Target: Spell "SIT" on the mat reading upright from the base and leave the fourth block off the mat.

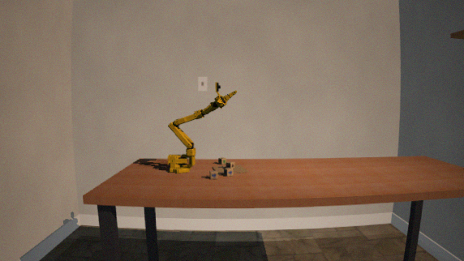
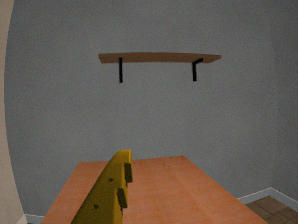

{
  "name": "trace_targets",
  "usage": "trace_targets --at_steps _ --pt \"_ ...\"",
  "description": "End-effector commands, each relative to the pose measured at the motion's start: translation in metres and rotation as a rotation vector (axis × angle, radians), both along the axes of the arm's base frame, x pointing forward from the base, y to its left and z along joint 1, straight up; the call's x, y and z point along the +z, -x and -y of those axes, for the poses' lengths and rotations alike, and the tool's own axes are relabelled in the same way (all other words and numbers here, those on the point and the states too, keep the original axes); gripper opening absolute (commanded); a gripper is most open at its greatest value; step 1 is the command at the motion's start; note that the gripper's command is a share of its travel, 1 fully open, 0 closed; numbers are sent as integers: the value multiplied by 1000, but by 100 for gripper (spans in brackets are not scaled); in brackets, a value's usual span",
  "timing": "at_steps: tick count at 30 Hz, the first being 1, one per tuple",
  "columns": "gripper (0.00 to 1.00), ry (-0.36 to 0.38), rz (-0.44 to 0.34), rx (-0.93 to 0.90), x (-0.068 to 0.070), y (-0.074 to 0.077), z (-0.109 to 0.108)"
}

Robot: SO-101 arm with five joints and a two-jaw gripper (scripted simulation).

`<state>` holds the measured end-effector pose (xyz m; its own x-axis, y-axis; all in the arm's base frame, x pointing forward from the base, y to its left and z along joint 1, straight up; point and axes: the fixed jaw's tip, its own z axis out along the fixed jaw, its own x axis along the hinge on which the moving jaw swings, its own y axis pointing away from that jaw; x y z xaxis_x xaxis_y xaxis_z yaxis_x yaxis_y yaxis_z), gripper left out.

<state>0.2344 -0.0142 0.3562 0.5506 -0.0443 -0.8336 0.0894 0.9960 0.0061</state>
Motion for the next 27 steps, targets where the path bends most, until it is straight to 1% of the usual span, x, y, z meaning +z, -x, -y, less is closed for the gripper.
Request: trace_targets --at_steps 1,9,11,18,27 --pt "100 6 72 0 16 13 -1" --pt "100 13 154 0 31 34 -3" --pt "100 14 164 0 33 37 -3" --pt "100 15 171 0 34 39 -4" --pt "100 22 246 0 46 60 -5"
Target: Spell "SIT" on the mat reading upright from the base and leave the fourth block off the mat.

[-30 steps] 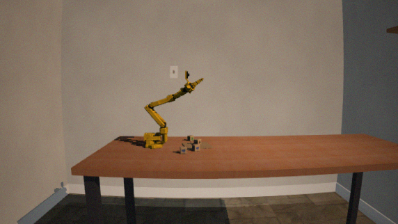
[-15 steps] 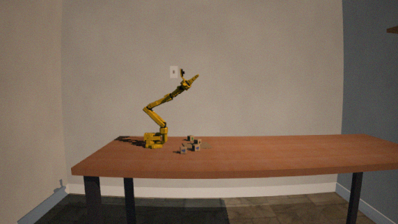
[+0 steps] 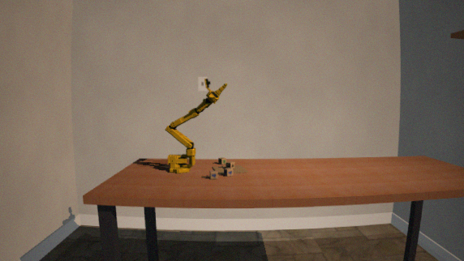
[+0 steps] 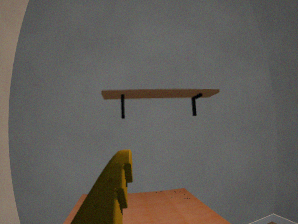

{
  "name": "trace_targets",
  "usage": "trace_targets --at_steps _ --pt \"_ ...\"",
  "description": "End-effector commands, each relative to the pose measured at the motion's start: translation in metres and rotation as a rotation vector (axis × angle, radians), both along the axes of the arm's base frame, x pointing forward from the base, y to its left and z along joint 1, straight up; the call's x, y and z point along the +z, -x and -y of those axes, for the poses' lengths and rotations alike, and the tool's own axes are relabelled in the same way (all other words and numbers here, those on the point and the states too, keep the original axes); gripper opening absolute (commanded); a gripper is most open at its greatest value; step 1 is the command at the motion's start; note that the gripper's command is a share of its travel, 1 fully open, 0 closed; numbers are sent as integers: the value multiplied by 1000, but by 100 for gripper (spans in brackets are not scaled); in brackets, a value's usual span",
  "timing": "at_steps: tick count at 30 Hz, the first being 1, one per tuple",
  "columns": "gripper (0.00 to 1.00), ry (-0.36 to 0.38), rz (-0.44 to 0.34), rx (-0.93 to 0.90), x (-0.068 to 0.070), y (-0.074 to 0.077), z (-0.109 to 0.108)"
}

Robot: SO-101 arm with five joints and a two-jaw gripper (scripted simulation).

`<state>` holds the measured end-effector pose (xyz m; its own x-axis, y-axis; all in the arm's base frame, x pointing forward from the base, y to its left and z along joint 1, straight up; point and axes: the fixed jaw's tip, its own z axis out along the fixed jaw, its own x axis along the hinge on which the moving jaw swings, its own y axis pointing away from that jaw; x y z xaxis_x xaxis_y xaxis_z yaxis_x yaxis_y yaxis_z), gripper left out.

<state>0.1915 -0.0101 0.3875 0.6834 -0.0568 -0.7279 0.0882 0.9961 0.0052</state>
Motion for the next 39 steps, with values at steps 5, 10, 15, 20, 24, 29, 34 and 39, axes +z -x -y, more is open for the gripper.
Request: trace_targets --at_steps 5,10,15,20,24,29,34,39 --pt "100 7 81 0 15 18 -2" --pt "100 5 59 0 13 16 -1" --pt "100 1 0 0 6 9 -1" --pt "100 0 -22 0 3 6 -1" --pt "100 -1 -24 0 3 6 -1" --pt "100 -3 -67 -1 -3 1 0" --pt "100 -7 -119 -1 -9 -4 0" --pt "100 -7 -125 -1 -10 -4 0"
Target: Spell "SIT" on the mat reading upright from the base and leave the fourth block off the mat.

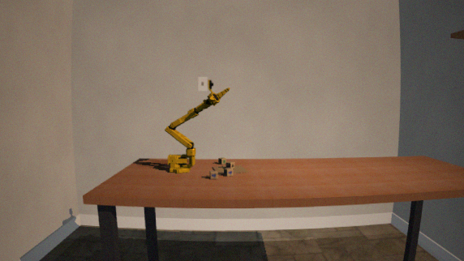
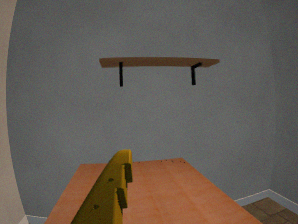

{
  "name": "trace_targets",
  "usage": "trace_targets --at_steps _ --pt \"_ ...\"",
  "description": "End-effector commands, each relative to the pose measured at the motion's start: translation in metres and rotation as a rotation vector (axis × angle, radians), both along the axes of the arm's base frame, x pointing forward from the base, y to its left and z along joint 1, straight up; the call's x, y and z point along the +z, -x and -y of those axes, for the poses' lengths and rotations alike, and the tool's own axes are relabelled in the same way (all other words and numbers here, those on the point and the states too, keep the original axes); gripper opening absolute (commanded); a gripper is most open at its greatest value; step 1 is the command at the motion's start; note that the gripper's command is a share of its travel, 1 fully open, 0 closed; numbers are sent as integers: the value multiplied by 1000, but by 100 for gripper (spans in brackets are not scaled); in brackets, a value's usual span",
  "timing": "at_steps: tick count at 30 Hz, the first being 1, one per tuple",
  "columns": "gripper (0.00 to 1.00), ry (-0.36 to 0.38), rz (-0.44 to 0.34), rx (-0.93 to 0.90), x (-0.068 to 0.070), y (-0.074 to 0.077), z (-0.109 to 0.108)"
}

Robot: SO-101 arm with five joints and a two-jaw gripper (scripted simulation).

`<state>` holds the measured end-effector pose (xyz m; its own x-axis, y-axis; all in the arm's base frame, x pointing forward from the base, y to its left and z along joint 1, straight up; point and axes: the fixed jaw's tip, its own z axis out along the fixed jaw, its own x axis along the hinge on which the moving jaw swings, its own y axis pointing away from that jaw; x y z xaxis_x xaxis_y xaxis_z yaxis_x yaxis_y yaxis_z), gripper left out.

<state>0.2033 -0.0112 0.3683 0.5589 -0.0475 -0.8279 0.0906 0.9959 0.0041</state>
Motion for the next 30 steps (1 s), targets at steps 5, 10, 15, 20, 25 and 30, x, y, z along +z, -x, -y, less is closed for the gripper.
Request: trace_targets --at_steps 5,10,15,20,25,30 --pt "100 5 13 1 6 5 -1" --pt "100 1 -47 1 -2 0 -1" --pt "100 0 -69 1 -5 -2 -1" --pt "100 0 -74 1 -6 -2 -1" --pt "100 -3 -126 2 -14 -7 -1" --pt "100 -6 -170 2 -20 -10 -1"
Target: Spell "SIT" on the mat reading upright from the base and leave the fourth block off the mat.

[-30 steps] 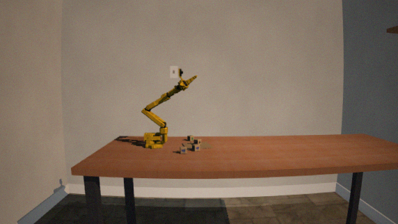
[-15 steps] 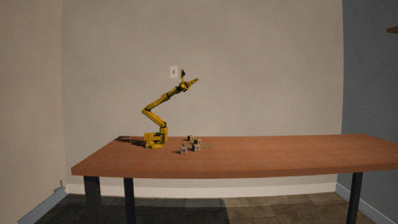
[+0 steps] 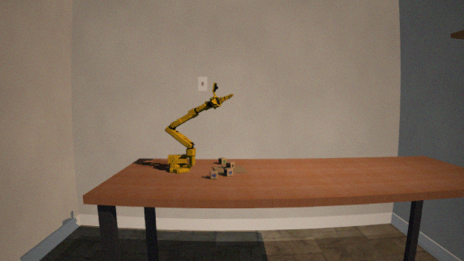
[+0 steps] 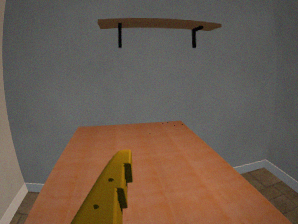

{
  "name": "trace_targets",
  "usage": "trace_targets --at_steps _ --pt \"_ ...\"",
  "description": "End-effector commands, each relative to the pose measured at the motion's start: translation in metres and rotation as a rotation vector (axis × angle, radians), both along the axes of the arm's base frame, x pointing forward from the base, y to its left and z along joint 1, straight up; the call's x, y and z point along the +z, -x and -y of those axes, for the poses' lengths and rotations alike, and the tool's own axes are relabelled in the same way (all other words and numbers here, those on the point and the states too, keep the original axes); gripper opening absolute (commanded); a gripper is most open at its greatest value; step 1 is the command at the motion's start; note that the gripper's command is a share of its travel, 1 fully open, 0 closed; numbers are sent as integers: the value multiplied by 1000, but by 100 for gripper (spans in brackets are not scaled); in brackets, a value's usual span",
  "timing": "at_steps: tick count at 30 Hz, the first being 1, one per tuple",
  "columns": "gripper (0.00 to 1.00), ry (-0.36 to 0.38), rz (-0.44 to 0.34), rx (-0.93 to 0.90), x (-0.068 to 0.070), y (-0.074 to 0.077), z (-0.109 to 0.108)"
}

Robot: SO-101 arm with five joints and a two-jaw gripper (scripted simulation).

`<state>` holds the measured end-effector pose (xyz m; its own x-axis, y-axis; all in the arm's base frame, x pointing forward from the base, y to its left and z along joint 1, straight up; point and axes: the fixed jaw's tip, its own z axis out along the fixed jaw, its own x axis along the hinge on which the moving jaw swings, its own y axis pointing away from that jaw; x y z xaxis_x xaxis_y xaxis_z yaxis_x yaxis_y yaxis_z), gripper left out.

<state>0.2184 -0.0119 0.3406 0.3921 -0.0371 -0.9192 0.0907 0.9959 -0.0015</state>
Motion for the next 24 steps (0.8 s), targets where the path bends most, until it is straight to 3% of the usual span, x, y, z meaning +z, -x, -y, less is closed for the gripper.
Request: trace_targets --at_steps 1,7,16,24 --pt "100 6 19 2 7 5 -1" --pt "100 5 13 2 6 5 -1" --pt "100 0 -78 3 -8 -1 -1" --pt "100 0 -90 3 -9 -1 -1"
